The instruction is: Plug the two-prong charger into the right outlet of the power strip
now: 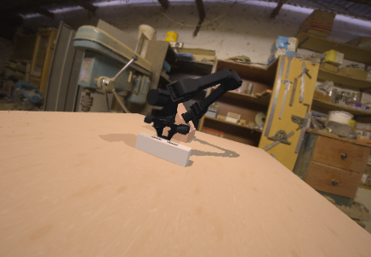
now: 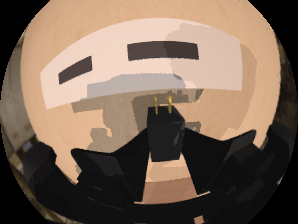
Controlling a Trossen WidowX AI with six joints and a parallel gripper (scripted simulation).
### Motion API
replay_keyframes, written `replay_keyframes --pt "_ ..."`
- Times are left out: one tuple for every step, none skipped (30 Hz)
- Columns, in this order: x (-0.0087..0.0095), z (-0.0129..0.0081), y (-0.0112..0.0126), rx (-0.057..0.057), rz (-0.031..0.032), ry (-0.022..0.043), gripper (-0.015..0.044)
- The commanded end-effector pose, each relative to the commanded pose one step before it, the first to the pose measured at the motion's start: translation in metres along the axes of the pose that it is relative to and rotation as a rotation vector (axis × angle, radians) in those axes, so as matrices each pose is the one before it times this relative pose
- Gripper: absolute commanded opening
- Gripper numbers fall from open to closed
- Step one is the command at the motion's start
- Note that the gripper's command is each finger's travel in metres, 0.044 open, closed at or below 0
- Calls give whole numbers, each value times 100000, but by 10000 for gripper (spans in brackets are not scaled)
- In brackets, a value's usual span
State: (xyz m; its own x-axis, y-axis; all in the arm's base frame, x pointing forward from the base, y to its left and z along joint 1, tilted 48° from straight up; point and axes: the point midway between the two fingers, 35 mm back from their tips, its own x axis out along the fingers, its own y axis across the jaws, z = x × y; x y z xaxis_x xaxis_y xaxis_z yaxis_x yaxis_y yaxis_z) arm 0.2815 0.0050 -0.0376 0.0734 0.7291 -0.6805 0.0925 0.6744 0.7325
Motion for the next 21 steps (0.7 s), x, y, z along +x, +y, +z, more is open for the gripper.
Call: replay_keyframes --pt "-8 120 75 722 404 -23 0" --pt "-2 32 4 -1 0 -1 0" --pt "-2 30 4 -1 0 -1 0" --pt "-3 36 4 -2 0 -2 0" --pt "-3 35 4 -2 0 -1 0" --pt "-3 31 3 -1 0 -1 0" --pt "-3 29 3 -1 0 -1 0" --pt "-3 27 3 -1 0 -1 0" --pt "-3 27 2 -1 0 -1 0" --pt "-3 28 2 -1 0 -1 0" --pt "-3 28 2 -1 0 -1 0" --pt "-3 28 1 -1 0 -1 0" --pt "-3 28 1 -1 0 -1 0" --pt "-3 28 1 -1 0 -1 0" --pt "-3 28 1 -1 0 -1 0" --pt "-3 28 1 -1 0 -1 0" --pt "-3 28 1 -1 0 -1 0" --pt "-3 28 1 -1 0 -1 0" --pt "-3 28 0 -1 0 -1 0" --pt "-3 28 0 -1 0 -1 0" --pt "-3 28 0 -1 0 -1 0"
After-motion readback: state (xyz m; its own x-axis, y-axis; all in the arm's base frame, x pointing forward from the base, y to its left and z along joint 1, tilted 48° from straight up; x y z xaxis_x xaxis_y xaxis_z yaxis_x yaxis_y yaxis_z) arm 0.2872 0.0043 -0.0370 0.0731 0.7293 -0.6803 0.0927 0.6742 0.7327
